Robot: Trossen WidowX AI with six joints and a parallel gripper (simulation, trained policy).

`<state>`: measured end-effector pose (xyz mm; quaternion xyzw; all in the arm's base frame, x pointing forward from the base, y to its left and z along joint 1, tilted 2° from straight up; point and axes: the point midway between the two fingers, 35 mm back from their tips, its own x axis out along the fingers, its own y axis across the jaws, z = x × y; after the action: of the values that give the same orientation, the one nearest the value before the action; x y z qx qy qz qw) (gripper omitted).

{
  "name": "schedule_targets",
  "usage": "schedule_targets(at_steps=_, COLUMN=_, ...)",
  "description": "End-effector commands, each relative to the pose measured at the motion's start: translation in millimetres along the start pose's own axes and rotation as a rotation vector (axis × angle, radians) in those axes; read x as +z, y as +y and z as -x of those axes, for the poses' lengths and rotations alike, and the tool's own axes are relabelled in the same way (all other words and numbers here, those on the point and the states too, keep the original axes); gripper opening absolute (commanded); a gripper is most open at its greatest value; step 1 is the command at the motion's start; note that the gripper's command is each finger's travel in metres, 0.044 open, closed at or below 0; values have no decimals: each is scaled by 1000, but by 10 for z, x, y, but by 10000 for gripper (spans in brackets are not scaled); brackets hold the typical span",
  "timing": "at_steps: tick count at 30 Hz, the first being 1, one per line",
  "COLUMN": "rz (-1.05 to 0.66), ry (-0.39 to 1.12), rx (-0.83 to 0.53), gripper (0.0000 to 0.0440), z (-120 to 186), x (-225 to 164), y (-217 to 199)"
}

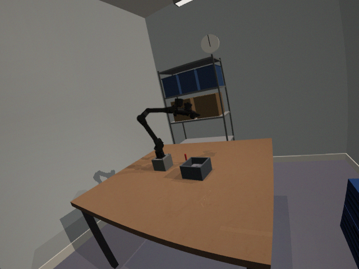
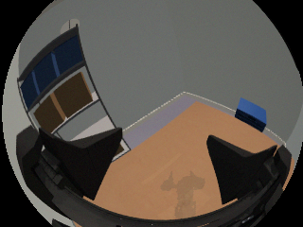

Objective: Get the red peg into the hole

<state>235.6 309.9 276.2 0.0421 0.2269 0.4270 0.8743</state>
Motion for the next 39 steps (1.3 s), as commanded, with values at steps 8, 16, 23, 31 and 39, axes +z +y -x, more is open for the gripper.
schedule_targets(at_steps=8, rz=-254, ry=122, rx=-213, gripper=440, z=80, x=-257, y=-494)
schedule_targets(at_steps=16, rz=-432, ry=256, rx=-379, gripper=440, z=124, x=-691, y=-794)
schedule_targets(at_steps=23, rz=-579, ry=379, rx=-528, gripper=440, z=213, x=-1111, y=-982)
schedule_targets(at_steps=31, rz=-739, ry=506, rx=-716, gripper=439, z=392, x=-1555, y=-1155)
schedule_targets(at_steps=39, rz=-892, ry=613, rx=-923, gripper=435, z=621, x=-1955, y=-1286)
